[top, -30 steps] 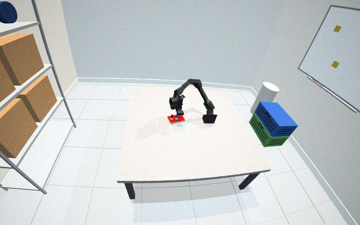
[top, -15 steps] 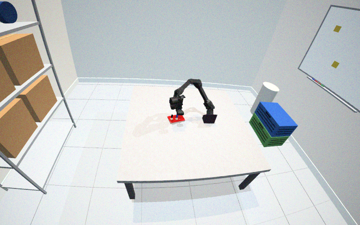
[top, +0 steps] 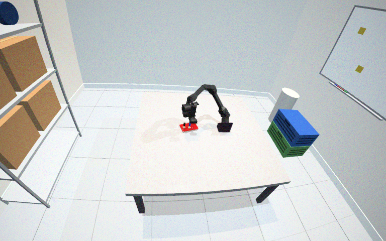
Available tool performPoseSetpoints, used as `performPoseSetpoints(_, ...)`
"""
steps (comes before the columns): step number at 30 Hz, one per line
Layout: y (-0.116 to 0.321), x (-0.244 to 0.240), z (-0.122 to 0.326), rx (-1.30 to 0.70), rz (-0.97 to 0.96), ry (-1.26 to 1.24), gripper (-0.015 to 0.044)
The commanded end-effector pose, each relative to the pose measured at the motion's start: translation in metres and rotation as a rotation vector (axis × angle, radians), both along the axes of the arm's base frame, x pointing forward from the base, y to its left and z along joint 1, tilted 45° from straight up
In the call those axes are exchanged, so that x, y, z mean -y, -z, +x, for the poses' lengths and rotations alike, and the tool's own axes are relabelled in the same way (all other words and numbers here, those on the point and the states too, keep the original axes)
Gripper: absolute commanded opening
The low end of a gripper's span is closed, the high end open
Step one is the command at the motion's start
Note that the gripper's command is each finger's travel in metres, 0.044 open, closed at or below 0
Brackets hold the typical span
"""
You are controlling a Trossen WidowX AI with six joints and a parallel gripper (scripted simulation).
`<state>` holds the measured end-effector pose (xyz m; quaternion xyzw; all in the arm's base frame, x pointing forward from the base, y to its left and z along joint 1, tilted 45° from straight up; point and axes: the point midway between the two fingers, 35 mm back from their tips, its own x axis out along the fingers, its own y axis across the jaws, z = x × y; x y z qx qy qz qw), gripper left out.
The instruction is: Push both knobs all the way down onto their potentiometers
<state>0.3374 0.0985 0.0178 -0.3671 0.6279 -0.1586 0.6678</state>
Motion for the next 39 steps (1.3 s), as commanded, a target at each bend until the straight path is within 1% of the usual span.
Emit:
performPoseSetpoints(1,0.01,0.011,0.005,0.001,-0.007,0.021,0.0)
performPoseSetpoints(39,0.02,0.021,0.007,0.001,-0.007,0.021,0.0)
